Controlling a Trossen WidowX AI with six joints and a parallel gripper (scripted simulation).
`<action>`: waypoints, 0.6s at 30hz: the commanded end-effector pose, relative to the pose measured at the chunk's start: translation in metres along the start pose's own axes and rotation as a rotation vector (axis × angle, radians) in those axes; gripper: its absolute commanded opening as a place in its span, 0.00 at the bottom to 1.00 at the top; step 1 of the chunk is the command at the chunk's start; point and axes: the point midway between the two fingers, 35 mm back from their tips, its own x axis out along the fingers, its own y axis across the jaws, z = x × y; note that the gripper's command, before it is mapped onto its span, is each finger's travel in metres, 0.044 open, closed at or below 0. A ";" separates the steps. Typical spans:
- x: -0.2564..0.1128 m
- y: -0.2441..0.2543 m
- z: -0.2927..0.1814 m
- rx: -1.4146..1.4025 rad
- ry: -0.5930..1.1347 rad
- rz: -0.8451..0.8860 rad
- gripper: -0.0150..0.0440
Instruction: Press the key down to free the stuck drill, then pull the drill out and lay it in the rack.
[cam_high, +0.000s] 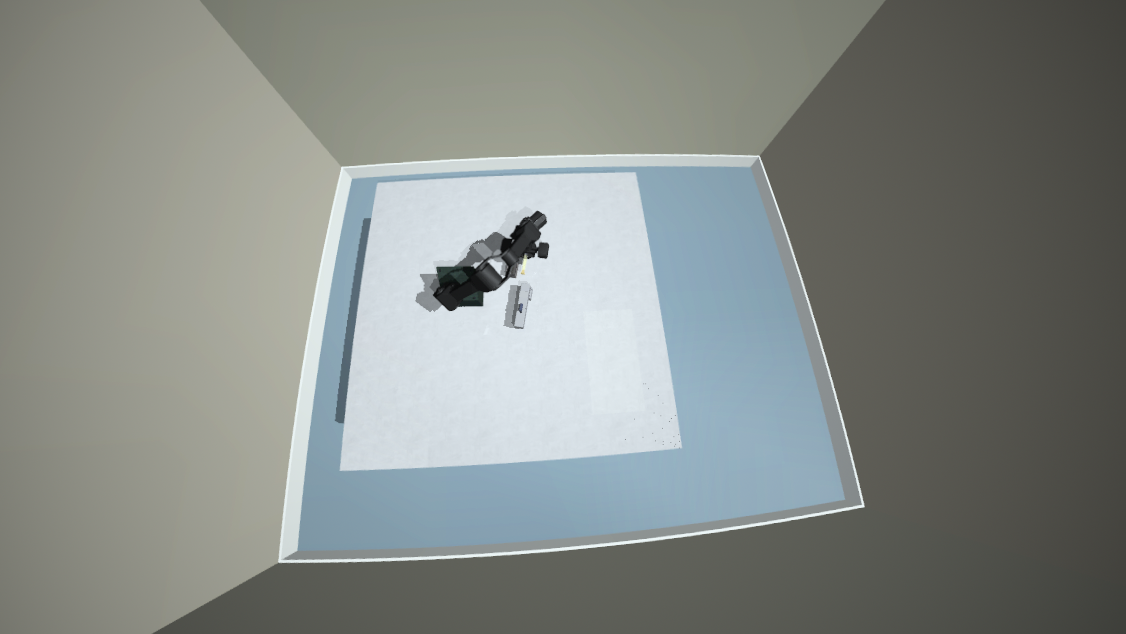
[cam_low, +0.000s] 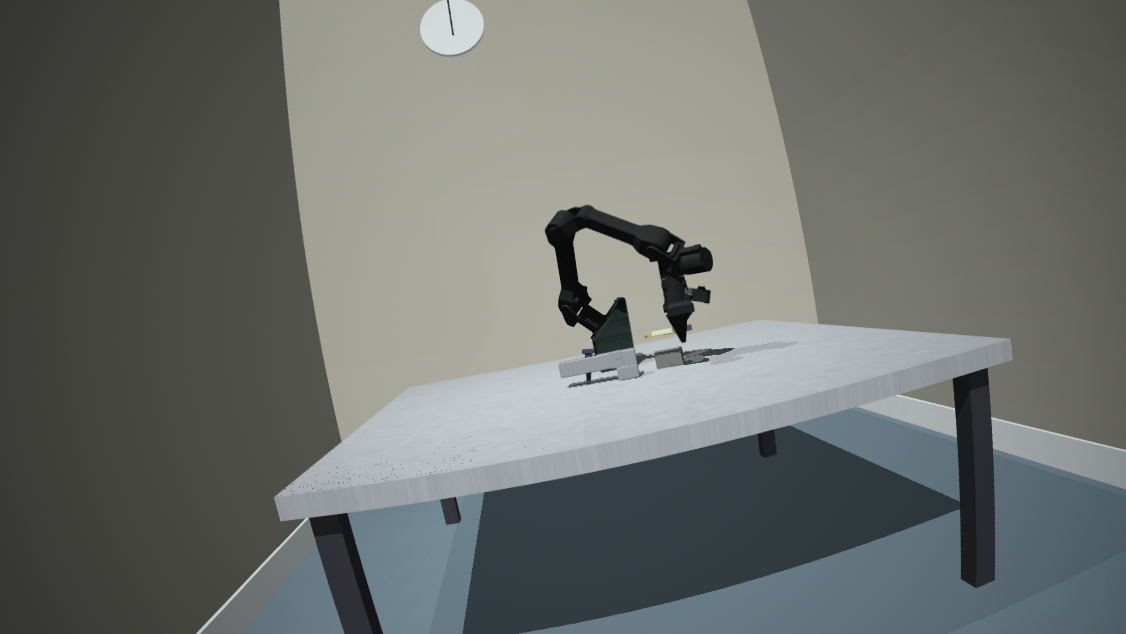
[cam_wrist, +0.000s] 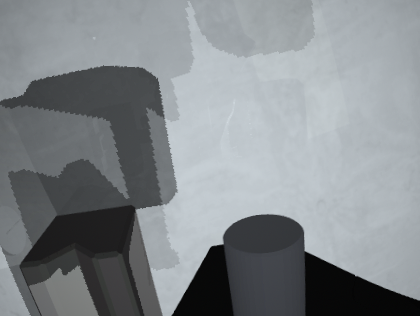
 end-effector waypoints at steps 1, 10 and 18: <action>0.000 0.008 0.002 0.003 -0.002 0.002 0.25; 0.000 0.025 0.005 0.002 -0.003 0.002 0.25; 0.001 0.040 0.008 0.002 -0.003 0.003 0.25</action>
